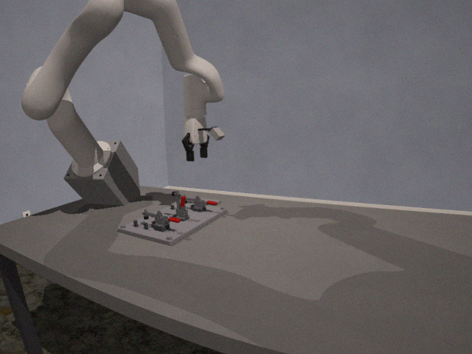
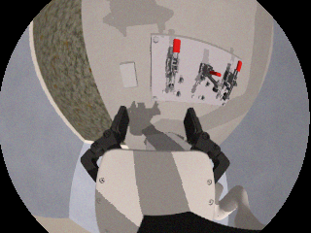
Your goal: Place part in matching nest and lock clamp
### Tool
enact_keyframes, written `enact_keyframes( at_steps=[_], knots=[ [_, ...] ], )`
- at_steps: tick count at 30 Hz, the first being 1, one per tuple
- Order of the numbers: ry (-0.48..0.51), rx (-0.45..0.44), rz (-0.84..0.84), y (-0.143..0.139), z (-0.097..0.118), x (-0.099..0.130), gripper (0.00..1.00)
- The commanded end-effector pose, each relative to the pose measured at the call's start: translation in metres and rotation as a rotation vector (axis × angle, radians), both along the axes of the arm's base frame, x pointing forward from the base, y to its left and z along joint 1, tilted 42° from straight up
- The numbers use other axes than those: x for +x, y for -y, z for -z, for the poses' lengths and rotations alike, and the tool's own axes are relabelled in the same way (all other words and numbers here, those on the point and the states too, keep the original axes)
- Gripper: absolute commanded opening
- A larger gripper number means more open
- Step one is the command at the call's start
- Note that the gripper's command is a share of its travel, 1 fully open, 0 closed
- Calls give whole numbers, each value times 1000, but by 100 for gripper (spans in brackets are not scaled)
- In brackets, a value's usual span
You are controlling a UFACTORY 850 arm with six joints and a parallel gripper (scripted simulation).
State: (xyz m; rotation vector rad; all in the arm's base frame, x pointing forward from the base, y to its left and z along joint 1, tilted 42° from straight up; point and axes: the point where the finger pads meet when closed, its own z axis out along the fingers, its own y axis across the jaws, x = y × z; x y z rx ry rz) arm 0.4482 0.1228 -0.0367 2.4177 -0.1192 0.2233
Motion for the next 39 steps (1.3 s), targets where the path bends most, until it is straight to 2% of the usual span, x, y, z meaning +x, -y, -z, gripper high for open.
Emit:
enact_keyframes(
  at_steps=[1,3,10,17,39],
  knots=[
    [0,-2,2,-28,24,1,100],
    [0,-2,2,-28,24,1,100],
    [0,-2,2,-55,49,-1,100],
    [0,-2,2,-69,62,-2,100],
    [0,-2,2,-72,64,-2,100]
  ],
)
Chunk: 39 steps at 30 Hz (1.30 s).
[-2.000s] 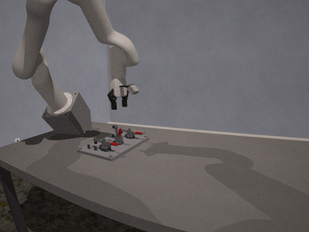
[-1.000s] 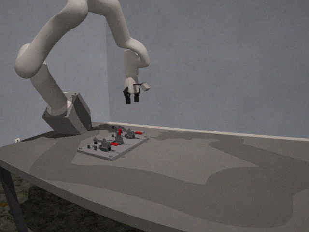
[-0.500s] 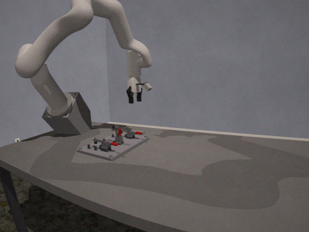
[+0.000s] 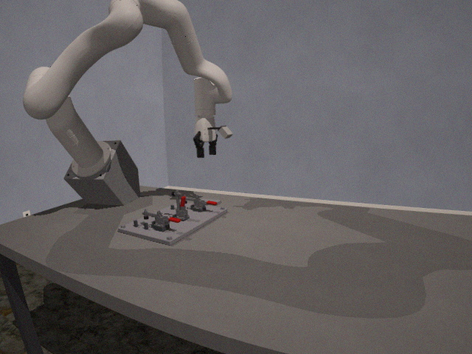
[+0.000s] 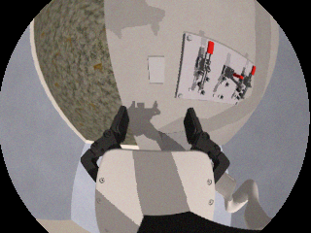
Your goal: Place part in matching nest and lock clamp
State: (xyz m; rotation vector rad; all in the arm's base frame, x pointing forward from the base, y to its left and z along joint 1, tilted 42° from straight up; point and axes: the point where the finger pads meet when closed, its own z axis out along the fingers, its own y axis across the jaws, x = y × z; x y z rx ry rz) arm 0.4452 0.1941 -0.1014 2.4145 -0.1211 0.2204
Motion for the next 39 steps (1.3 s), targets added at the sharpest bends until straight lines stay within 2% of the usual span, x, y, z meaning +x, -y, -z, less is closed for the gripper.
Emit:
enact_keyframes(
  at_steps=[1,10,39],
  knots=[
    [1,1,-1,-1,0,1,100],
    [-28,-4,-33,-1,0,1,100],
    [-28,-4,-34,-1,0,1,100]
  ],
)
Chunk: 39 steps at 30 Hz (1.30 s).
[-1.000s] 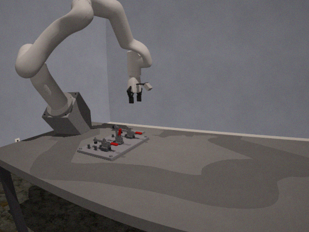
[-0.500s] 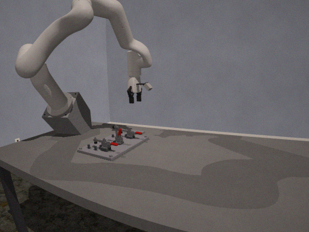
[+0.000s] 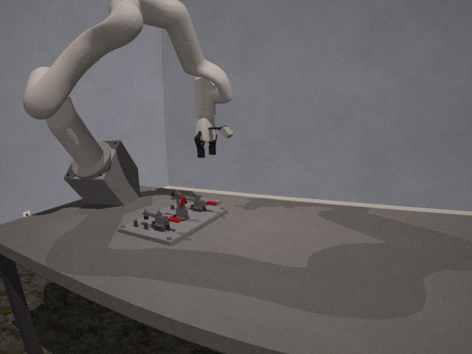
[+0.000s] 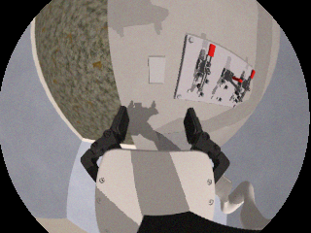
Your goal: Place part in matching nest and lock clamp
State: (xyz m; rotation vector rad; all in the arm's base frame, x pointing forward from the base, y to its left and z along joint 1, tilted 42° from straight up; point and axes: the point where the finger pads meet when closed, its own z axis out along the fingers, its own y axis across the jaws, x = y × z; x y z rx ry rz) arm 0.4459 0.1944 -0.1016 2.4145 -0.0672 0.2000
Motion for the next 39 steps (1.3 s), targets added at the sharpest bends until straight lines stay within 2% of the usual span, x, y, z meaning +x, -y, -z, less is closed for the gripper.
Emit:
enact_keyframes(
  at_steps=[1,27,39],
  knots=[
    [1,1,-1,-1,0,1,100],
    [1,1,-1,1,2,1,100],
    [1,1,-1,22,25,5,100]
  ],
)
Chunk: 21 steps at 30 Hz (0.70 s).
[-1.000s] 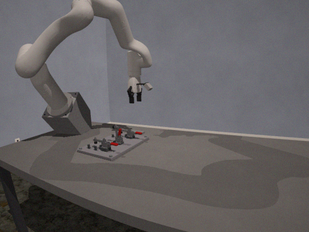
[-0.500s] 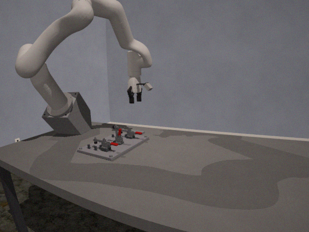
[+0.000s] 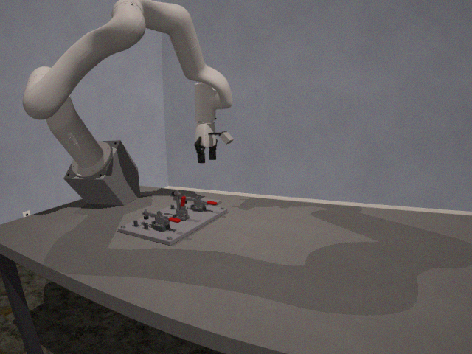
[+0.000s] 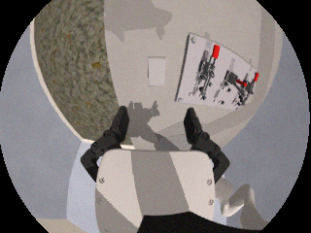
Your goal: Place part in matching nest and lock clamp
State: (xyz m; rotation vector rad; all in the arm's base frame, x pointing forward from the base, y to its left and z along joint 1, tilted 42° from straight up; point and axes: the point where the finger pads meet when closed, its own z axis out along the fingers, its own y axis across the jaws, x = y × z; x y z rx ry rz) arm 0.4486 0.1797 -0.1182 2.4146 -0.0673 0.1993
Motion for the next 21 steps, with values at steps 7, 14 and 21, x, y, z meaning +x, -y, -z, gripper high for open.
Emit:
enact_keyframes(
  at_steps=[7,14,21],
  knots=[
    [2,1,-1,21,25,5,100],
    [2,1,-1,44,51,10,100],
    [2,1,-1,63,72,13,100]
  ],
)
